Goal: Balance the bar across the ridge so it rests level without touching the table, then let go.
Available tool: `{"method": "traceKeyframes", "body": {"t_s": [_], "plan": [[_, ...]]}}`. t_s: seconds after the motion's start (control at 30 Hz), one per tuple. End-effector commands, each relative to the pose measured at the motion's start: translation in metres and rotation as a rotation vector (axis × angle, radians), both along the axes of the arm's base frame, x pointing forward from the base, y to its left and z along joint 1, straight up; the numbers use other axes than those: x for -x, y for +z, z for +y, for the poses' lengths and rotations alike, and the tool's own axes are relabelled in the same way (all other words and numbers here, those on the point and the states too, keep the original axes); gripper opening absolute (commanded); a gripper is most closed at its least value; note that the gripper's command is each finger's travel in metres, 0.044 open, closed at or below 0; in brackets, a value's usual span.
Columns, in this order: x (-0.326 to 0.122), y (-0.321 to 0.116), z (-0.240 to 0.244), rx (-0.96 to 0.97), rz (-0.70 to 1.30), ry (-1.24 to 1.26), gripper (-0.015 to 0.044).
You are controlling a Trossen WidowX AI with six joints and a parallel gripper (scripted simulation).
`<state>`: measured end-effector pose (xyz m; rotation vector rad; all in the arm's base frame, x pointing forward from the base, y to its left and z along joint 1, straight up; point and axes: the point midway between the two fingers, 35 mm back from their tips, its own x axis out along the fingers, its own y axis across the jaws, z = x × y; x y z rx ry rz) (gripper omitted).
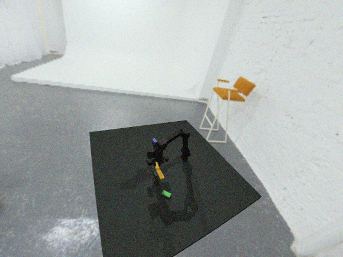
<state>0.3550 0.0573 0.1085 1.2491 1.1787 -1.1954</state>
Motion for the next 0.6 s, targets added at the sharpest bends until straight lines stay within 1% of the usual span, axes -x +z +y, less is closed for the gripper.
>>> {"method": "traceKeyframes", "body": {"t_s": [0.0,0.57], "plan": [[-0.0002,-0.0002,-0.0003,0.002,-0.002,-0.004,0.0000],[-0.0003,-0.0016,-0.0003,0.002,-0.002,-0.004,0.0000]]}}
